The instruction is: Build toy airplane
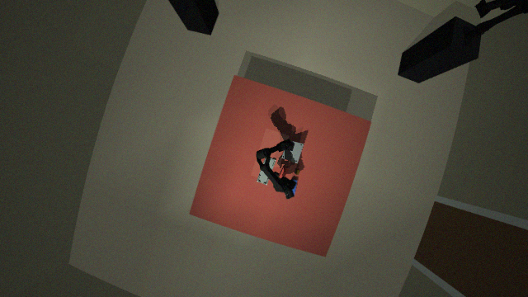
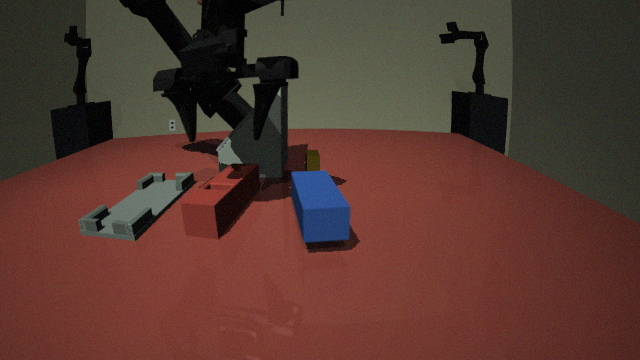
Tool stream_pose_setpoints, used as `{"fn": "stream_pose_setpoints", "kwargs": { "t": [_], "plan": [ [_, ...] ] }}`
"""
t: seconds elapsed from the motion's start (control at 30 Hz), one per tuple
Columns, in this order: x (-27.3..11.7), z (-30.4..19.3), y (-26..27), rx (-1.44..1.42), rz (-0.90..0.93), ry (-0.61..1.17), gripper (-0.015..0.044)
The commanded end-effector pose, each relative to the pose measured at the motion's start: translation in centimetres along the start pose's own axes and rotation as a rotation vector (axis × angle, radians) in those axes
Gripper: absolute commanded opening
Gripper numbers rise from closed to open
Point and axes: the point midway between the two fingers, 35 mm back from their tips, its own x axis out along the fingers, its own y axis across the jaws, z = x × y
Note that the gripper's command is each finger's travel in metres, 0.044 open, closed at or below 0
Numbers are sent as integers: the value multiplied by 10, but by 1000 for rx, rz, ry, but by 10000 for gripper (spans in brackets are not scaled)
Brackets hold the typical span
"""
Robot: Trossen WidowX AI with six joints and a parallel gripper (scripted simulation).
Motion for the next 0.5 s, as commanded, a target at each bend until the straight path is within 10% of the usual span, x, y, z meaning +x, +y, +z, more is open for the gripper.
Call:
{"fn": "stream_pose_setpoints", "kwargs": {
  "t": [0.0, 0.47],
  "plan": [
    [23, -3, -2, -9, -12, 5, 440],
    [43, -3, -2, -9, -13, 4, 440]
  ]
}}
